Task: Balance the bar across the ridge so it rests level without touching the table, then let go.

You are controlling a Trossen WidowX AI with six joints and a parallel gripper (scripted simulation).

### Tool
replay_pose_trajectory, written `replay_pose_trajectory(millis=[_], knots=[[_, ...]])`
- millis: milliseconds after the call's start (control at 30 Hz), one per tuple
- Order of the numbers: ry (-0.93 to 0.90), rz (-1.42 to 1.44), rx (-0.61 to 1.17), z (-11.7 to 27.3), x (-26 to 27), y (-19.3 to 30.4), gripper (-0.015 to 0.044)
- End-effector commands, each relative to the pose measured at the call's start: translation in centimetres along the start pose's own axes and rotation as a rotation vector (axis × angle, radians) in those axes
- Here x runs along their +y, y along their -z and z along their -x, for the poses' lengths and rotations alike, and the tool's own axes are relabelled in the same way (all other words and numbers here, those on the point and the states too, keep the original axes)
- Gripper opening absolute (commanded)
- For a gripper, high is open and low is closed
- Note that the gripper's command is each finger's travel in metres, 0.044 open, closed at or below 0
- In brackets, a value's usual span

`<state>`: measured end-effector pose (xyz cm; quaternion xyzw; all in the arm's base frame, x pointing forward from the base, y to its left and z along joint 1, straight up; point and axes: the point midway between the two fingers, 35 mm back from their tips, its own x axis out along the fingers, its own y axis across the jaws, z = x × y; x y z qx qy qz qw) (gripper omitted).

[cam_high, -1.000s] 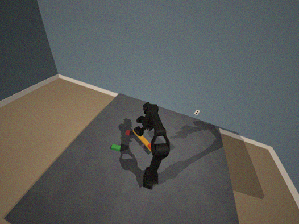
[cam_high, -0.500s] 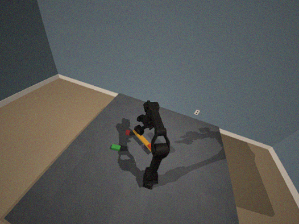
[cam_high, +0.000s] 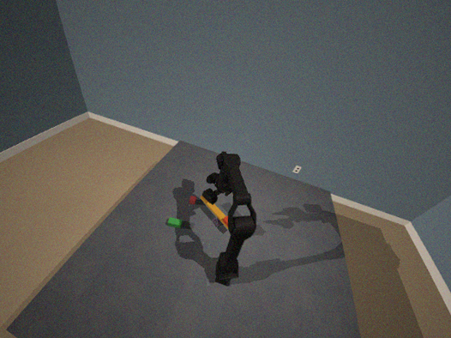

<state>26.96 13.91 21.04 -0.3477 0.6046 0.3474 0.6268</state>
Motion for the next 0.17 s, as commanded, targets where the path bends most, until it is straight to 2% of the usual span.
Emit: replay_pose_trajectory(millis=[0,133], knots=[[-0.002,0.0,0.002,-0.01,0.02,0.02,0.044],[-0.002,0.0,0.002,-0.01,0.02,0.02,0.044]])
